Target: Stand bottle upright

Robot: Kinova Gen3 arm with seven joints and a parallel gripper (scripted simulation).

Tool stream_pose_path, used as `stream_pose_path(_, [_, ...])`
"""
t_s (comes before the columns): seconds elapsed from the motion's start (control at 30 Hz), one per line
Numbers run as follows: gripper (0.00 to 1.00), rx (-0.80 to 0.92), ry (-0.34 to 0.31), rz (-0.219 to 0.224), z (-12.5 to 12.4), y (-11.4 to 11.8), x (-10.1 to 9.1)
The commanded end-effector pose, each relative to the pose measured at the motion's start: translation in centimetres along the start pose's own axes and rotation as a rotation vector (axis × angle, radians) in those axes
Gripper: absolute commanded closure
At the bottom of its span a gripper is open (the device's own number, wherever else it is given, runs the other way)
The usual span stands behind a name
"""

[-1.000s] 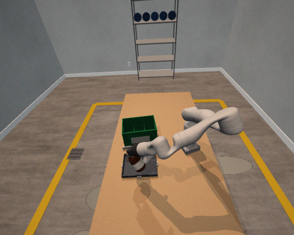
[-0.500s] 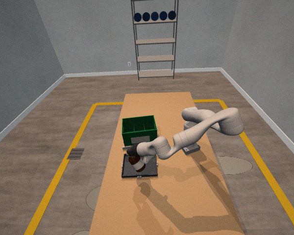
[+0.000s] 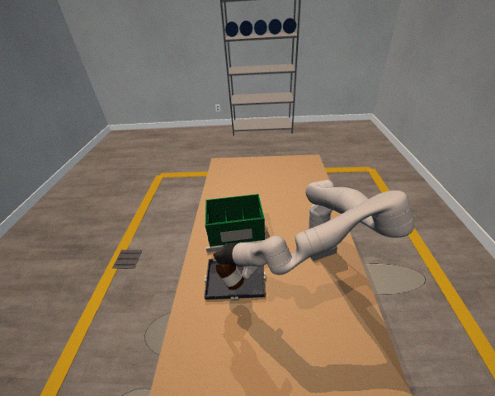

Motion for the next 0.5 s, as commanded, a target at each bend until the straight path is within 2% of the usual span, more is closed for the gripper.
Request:
stream_pose_path(0.0, [1.00, 0.008, -0.033, 0.005, -0.35, 0.03, -0.06])
stream_pose_path(0.47, [1.00, 0.010, -0.100, 0.009, -0.93, 0.01, -0.10])
Point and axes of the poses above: the point where the finger pads meet when closed, its own x axis out along the fingers, its own y axis across the jaws, z = x × y, the point moved 9 cm from there along -x, back along the fingers, and after that the axes turned 1 degree about x, right-handed, at the moved point
